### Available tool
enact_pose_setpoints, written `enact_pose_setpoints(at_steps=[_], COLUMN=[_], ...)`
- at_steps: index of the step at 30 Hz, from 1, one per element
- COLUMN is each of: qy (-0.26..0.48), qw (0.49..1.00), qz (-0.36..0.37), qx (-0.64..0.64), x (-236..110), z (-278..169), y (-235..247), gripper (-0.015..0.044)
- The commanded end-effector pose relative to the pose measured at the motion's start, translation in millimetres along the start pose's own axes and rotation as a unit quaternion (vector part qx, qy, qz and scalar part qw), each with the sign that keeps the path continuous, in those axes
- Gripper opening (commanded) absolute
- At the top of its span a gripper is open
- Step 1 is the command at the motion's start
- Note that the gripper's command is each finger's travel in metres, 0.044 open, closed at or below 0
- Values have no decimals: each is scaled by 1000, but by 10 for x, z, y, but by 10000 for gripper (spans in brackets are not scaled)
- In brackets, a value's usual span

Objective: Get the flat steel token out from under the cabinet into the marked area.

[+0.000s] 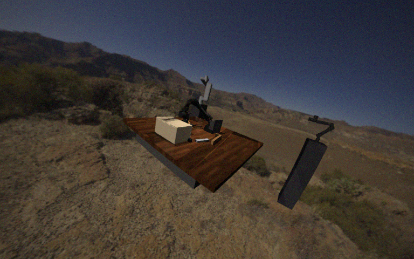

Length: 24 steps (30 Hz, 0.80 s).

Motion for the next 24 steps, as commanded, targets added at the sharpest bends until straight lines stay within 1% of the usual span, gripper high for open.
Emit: enact_pose_setpoints(at_steps=[1,24], qy=[1,1], qw=[1000,1000], qz=[4,4], qx=[-5,-5], x=[10,10], z=[0,-145], y=[63,76], gripper=[0,0])
Point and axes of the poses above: the point midway between the two fingers, 35 mm back from their tips, its own x axis out along the fingers, its own y axis across the jaws, z = x × y, the point moved 2 cm from there along -x, back along the fingers, and after that the axes turned 12 degrees about -x, right-handed, at the moved point
